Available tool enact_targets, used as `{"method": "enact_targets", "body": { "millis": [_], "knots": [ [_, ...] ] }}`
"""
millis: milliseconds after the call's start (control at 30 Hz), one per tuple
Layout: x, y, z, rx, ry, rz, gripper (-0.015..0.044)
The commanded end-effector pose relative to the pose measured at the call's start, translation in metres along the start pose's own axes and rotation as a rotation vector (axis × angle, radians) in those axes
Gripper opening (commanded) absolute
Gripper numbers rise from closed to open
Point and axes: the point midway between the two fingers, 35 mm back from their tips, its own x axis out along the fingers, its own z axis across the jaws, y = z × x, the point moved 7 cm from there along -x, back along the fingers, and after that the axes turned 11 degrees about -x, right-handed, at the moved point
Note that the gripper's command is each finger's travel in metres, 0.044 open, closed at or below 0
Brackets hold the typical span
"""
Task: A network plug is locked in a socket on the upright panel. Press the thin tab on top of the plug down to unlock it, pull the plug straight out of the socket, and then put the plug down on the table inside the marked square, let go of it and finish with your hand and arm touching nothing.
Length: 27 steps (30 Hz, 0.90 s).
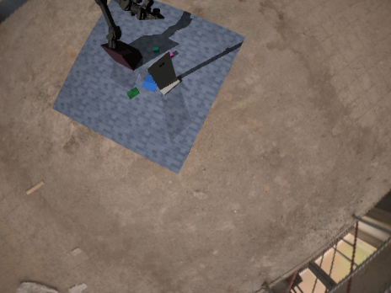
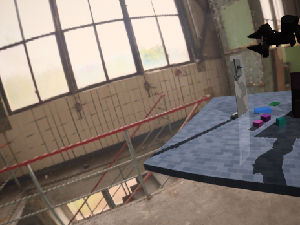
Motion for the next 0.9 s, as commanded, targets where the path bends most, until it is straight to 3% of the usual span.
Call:
{"method": "enact_targets", "body": {
  "millis": [0, 267, 867],
  "knots": [
    [0.0, 0.001, 0.0, 0.006, 0.0, 0.0, 0.0374],
    [0.014, 0.028, 0.001, 0.259, -0.004, 0.011, 0.0164],
    [0.028, 0.096, 0.001, 0.884, -0.002, 0.044, 0.0156]
  ]
}}
